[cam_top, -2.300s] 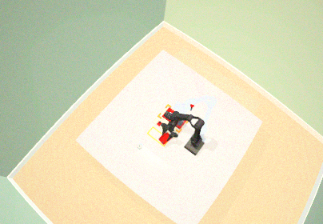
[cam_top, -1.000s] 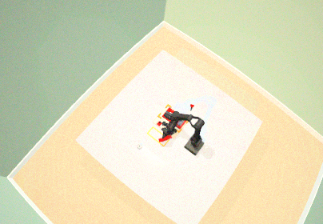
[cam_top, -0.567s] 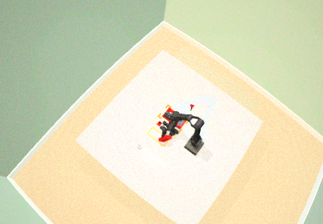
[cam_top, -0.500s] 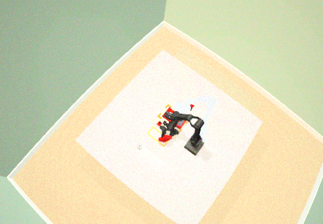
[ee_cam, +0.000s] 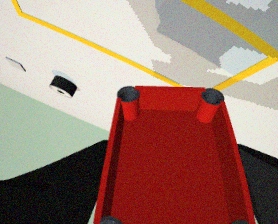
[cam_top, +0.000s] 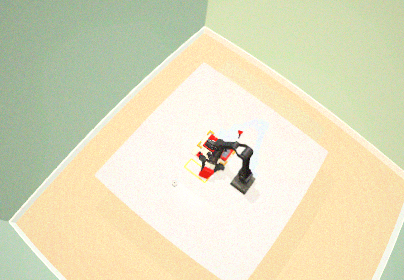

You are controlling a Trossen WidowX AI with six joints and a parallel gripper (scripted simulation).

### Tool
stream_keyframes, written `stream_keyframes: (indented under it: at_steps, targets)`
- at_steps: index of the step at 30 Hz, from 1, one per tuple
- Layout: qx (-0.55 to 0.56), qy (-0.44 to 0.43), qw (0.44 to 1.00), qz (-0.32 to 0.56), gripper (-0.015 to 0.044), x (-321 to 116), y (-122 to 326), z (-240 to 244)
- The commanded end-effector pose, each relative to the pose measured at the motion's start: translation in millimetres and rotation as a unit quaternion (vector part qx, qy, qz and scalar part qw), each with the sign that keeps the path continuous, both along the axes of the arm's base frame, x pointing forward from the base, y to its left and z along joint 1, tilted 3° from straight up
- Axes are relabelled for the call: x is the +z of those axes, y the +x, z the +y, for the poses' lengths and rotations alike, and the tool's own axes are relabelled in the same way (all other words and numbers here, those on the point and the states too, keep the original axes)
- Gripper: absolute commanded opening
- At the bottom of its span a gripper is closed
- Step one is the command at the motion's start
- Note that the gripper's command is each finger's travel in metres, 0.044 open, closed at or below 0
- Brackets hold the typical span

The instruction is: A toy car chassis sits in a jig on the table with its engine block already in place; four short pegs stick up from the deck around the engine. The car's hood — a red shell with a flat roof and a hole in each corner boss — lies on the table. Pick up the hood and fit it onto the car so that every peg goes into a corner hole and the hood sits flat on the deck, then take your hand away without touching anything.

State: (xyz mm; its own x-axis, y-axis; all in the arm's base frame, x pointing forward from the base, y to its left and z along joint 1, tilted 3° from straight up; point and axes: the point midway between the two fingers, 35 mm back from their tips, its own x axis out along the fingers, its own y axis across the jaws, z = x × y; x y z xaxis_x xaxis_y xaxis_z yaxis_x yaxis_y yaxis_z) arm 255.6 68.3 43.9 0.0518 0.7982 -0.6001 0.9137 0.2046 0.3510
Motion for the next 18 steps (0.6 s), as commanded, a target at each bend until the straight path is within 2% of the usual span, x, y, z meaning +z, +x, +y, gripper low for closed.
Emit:
stream_keyframes:
  at_steps: [1, 9, 18]
  targets:
    - [-0.04, 0.003, 0.998, 0.055, 0.0, -9.2, 0.2, -3.4]
    - [-0.108, 0.008, 0.983, 0.145, 0.0, -35.3, 0.7, -13.3]
    - [-0.11, 0.01, 0.983, 0.144, 0.0, -35.0, 1.5, -16.0]
